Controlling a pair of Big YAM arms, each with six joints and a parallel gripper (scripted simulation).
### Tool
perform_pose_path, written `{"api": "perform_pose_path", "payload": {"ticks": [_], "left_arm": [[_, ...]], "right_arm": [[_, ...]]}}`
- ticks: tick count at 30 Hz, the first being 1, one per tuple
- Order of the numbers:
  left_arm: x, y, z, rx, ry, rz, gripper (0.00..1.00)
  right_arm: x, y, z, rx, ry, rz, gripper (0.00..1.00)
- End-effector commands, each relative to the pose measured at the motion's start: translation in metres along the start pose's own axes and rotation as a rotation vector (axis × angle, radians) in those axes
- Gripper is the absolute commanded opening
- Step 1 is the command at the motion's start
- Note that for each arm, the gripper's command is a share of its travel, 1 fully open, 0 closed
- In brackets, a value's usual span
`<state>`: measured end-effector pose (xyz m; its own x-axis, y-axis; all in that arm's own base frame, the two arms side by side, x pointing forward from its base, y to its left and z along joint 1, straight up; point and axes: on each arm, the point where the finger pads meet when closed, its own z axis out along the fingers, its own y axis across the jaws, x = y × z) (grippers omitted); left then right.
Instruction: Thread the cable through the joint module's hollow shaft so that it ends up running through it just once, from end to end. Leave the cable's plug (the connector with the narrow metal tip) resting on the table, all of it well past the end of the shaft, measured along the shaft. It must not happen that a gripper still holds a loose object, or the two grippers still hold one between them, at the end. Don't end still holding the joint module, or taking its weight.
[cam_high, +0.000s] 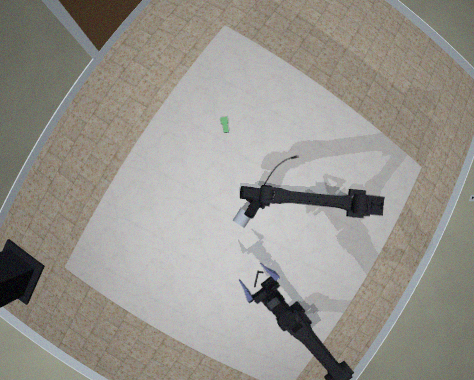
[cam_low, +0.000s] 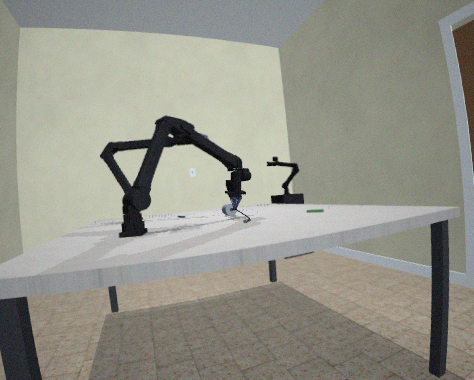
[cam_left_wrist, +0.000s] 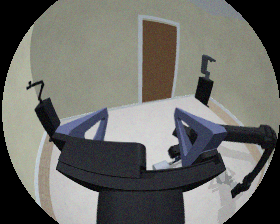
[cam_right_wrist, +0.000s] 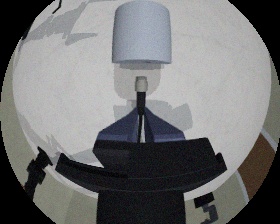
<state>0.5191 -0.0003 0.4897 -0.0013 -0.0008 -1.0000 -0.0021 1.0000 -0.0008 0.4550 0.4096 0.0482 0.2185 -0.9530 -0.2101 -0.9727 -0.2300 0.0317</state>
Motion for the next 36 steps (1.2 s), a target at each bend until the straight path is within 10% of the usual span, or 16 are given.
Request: {"api": "perform_pose_path", "payload": {"ticks": [1, 36], "left_arm": [[-0.042, 0.003, 0.0, -0.006, -0.069, 0.006, 0.96], [-0.042, 0.003, 0.0, -0.006, -0.069, 0.006, 0.96]], "right_arm": [[-0.017, -0.011, 0.001, 0.009, -0.002, -0.001, 0.0], [-0.015, -0.003, 0.018, -0.017, -0.008, 0.003, 0.0]]}}
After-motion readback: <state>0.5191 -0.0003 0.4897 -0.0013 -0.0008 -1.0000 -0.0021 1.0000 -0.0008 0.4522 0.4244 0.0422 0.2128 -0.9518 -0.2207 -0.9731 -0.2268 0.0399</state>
